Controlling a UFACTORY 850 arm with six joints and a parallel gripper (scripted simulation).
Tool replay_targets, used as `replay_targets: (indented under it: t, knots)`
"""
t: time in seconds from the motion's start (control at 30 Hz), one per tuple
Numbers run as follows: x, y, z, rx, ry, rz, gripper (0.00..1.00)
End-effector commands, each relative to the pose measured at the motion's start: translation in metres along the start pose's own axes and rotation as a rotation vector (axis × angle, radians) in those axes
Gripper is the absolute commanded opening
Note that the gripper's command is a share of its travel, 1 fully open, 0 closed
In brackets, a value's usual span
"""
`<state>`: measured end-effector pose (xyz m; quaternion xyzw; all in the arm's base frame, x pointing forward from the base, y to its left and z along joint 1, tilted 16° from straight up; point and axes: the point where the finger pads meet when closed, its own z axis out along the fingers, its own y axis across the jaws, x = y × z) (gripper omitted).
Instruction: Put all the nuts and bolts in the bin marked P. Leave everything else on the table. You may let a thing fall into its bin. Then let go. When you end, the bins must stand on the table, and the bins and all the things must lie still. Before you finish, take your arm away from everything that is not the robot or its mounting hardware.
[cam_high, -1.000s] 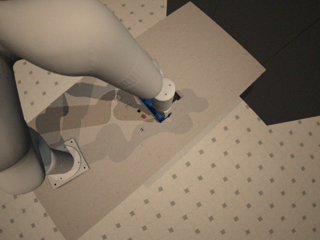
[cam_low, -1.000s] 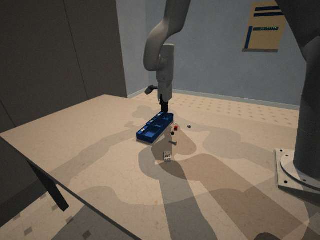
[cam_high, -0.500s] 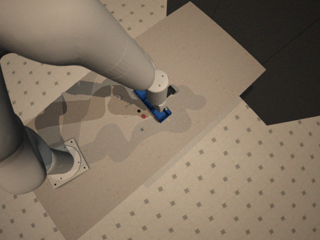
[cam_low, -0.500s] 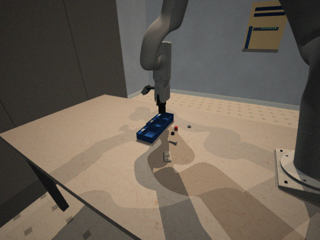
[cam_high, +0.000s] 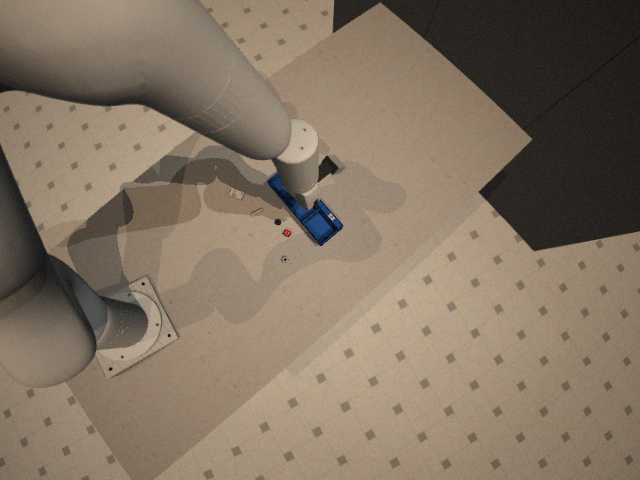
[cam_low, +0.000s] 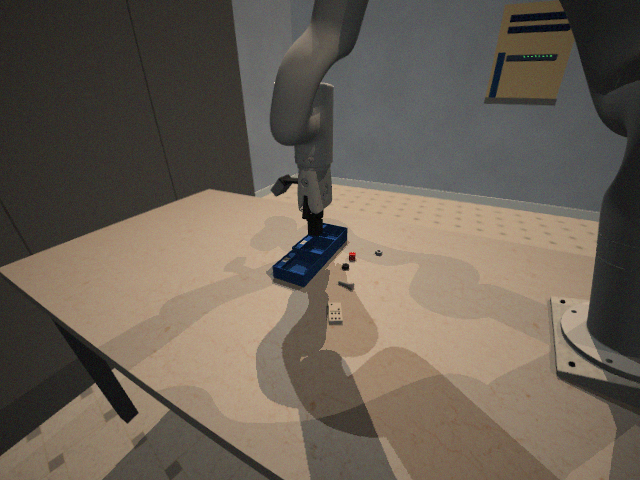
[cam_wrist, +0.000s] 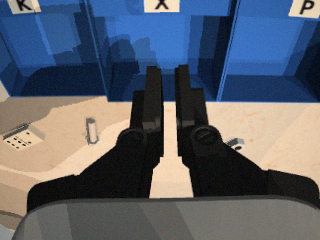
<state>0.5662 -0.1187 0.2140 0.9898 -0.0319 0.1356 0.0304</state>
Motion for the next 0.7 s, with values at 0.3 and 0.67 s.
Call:
replay_targets:
  t: [0.3,0.67]
  knots:
    - [0.000,0.000,0.032,-0.001,0.001,0.000,0.07]
    - [0.000,0.000,0.050,-0.002,0.001,0.000,0.07]
